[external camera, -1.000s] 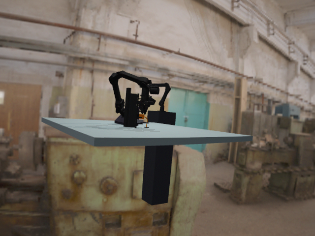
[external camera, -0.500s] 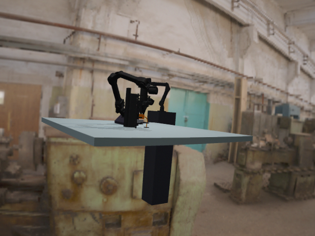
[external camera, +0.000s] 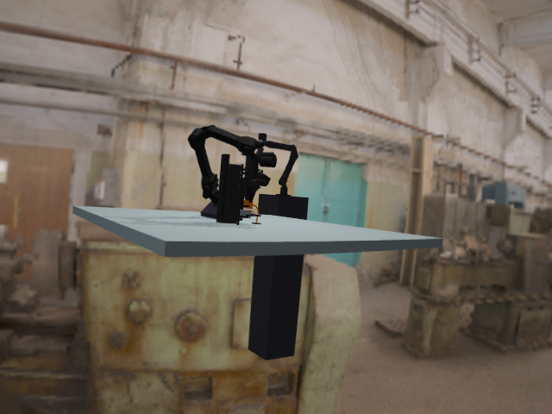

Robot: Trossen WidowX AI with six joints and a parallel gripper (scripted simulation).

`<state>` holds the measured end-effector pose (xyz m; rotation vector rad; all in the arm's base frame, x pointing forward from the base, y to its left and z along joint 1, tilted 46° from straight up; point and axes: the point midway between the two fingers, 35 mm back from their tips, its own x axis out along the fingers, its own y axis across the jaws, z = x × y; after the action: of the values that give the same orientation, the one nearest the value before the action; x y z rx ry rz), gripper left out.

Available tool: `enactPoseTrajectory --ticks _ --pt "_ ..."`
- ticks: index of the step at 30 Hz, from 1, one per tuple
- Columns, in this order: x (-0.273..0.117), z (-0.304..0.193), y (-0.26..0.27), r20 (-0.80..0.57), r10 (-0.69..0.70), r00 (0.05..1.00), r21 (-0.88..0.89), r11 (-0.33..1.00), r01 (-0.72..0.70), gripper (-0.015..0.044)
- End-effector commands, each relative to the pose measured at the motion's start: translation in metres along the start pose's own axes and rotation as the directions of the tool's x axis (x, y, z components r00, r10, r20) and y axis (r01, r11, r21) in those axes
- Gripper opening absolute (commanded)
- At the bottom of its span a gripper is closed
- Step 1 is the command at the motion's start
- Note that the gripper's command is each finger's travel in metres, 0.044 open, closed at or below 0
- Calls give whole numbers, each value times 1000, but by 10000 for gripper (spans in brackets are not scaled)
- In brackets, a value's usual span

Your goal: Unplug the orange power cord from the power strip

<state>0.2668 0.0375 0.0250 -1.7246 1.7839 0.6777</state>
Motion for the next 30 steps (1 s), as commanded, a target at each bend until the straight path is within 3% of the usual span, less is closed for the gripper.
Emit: enactPoseTrajectory --ticks 1,6,30 --pt "0 0 0 0 1 1000 0 1000 -1 28" --pt "0 0 0 0 1 1000 0 1000 -1 0" --pt "-2 36 -2 4 -2 1000 -2 1000 2 0"
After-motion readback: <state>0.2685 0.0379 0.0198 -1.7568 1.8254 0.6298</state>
